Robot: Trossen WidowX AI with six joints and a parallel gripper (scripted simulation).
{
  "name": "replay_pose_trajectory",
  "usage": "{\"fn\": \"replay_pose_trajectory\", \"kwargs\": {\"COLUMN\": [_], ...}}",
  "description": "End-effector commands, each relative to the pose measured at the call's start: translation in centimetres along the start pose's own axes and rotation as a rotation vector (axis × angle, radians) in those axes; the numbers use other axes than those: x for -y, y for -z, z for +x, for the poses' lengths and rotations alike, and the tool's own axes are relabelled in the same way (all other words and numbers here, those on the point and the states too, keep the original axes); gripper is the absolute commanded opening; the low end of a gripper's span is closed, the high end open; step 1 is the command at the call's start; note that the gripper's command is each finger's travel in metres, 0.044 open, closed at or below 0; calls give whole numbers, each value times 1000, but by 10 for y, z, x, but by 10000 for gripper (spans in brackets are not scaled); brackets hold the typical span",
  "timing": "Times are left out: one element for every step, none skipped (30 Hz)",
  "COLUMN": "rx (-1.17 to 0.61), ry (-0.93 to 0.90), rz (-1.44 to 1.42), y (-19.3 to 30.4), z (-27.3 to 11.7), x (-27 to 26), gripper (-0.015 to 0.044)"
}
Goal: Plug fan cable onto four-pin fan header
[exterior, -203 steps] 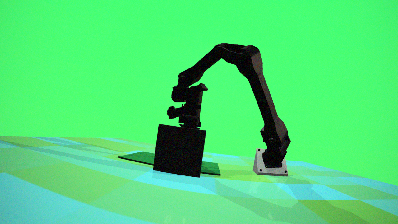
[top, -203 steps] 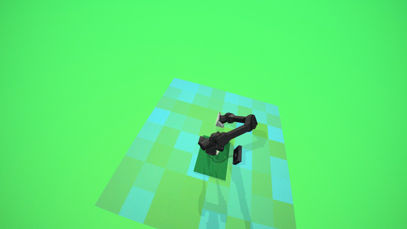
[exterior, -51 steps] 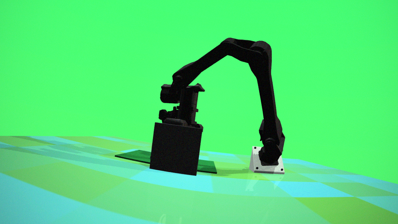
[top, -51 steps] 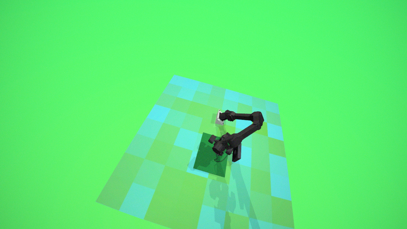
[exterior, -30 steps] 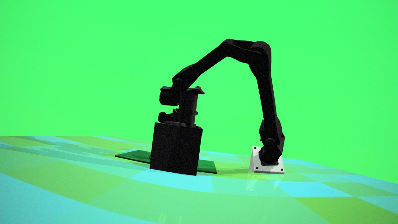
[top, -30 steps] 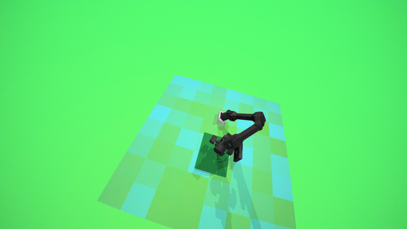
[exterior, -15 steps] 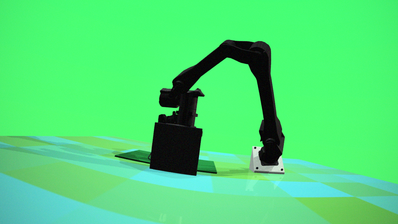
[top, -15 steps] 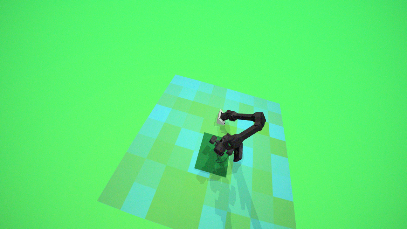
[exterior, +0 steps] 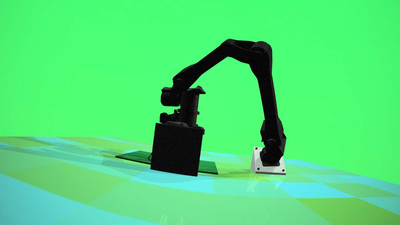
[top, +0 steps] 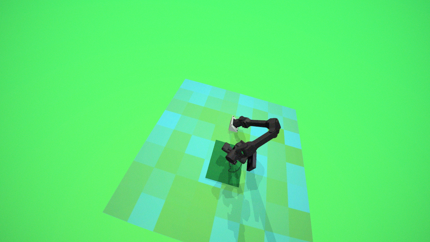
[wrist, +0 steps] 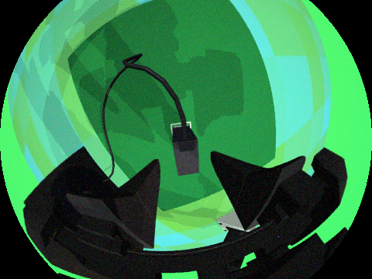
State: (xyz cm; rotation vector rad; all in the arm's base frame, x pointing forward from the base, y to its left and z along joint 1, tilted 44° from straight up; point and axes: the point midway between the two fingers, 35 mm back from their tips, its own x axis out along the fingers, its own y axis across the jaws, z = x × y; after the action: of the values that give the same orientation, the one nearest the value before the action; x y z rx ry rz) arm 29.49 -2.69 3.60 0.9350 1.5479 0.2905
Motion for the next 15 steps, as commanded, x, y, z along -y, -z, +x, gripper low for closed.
{"fn": "replay_pose_trajectory", "kwargs": {"rx": [20,19,19,19,19,19,19,20,22,22,22,22,20,19,17], "ry": [2,1,1,1,1,1,2,4,7,11,12,13,12,10,8], "rz": [-3,-3,-3,-3,-3,-3,-2,-2,0,1,2,3,3,3,2], "y": [-4,-3,-3,-3,-3,-3,-1,3,11,22,33,45,57,70,80], "z": [-36,-43,-46,-46,-46,-46,-46,-47,-48,-49,-50,-49,-48,-47,-45], "x": [2,2,2,2,2,2,4,10,20,32,43,54,63,72,78], "gripper": [260,260,260,260,260,260,260,260,260,260,260,260,260,260,260]}}
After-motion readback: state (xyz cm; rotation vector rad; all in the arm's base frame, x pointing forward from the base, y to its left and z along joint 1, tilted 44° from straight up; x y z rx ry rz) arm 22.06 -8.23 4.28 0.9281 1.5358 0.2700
